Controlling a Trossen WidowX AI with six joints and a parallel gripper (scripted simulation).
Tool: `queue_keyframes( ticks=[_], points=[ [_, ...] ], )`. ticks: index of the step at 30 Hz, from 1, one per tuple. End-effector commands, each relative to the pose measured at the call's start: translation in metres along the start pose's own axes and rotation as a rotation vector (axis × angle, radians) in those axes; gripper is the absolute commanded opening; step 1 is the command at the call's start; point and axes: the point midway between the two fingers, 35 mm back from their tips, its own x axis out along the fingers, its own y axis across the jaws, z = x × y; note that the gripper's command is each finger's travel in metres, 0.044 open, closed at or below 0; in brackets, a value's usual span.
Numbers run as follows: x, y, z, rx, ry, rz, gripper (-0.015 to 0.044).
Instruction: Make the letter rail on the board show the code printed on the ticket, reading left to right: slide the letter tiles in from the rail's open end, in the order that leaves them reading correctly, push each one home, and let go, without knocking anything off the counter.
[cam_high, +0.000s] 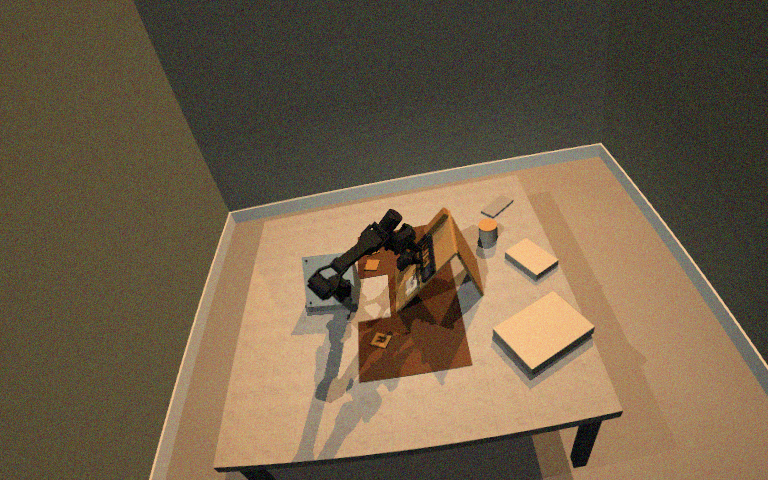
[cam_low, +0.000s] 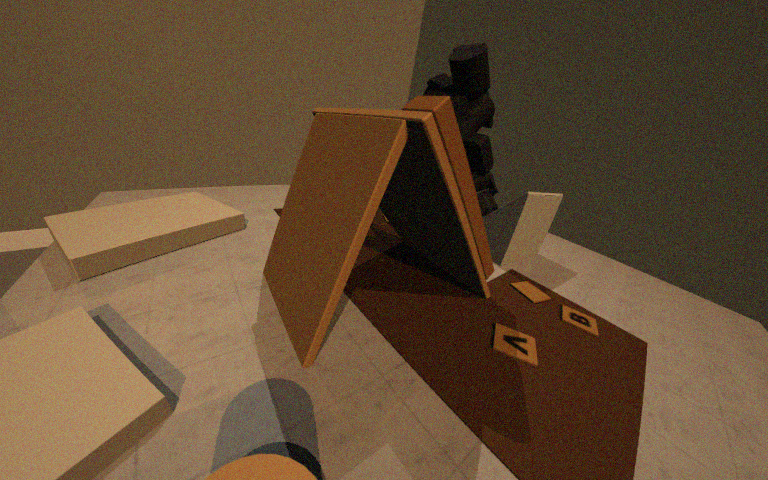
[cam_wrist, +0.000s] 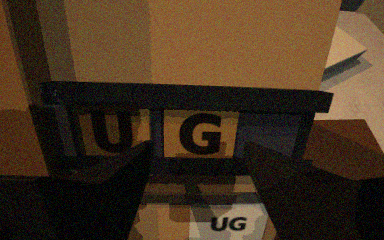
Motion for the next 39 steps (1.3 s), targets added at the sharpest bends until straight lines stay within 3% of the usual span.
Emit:
queue_keyframes(
  ticks=[1, 39],
  points=[
    [-0.003, 0.000, 0.000, 0.006, -0.001, -0.003, 0.0295],
    [-0.024, 0.000, 0.000, 0.006, -0.001, -0.002, 0.0295]
  ],
)
